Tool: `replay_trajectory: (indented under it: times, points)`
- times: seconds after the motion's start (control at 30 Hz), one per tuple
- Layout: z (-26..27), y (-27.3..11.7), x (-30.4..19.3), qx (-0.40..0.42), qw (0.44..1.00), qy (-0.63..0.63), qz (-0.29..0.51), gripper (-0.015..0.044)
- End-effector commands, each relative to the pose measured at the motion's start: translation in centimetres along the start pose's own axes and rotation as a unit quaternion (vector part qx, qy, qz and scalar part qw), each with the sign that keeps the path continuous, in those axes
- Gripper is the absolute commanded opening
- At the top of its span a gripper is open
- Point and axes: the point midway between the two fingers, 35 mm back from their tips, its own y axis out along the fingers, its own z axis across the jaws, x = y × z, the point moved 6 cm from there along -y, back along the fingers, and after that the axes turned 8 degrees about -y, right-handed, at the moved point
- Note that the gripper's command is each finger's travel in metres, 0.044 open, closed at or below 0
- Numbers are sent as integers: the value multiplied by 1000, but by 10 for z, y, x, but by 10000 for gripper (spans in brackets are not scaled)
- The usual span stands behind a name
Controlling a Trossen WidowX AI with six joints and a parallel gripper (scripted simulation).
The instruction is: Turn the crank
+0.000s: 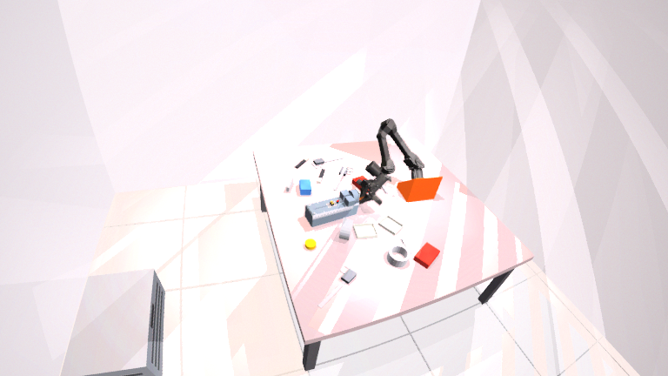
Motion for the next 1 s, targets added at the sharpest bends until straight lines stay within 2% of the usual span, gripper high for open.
replay_trajectory:
  times: [0.0,0.97]
  points:
    - [-8,0,-1,-12,1000,7,4,0]
    - [-17,-4,1,-12,1000,7,4,0]
